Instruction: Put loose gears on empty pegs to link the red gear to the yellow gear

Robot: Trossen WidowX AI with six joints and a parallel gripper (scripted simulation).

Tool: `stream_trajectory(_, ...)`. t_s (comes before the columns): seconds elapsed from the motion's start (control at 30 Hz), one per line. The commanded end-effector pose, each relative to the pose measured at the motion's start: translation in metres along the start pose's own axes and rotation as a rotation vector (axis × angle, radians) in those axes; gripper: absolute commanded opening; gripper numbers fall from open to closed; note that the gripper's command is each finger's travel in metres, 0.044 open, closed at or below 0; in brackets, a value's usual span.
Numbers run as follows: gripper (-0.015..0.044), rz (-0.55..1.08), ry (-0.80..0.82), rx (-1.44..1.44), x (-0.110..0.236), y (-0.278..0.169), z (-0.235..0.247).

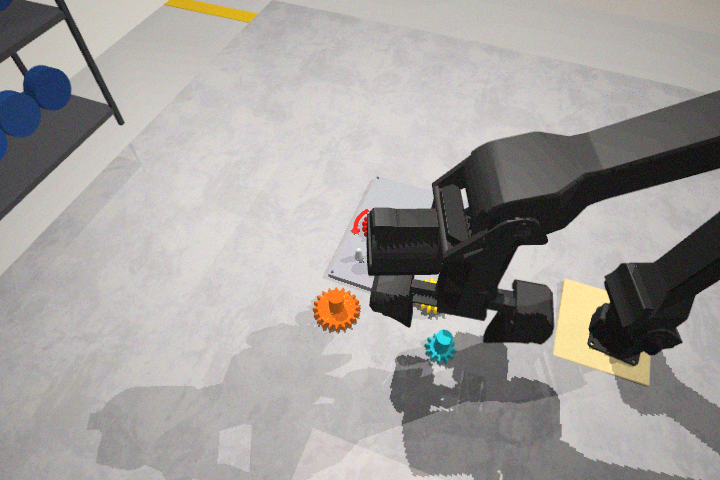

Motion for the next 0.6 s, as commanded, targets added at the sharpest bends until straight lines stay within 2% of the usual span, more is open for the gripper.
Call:
stream_trajectory(0.0, 0.044, -0.005, -0.007, -0.007, -0.006, 0.001, -0.002)
stream_trajectory(0.57, 0.044, -0.005, -0.007, -0.007, -0.032, 0.001, -0.001)
Point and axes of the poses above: the point midway between the two fingers, 35 mm back from their tips, its own x axis back along the fingers, its own z axis across the jaws, y = z × x, the point moved 2 cm from there along x, back along the fingers, and after that the axes turned 5 degrees about x, right-handed, at the moved point
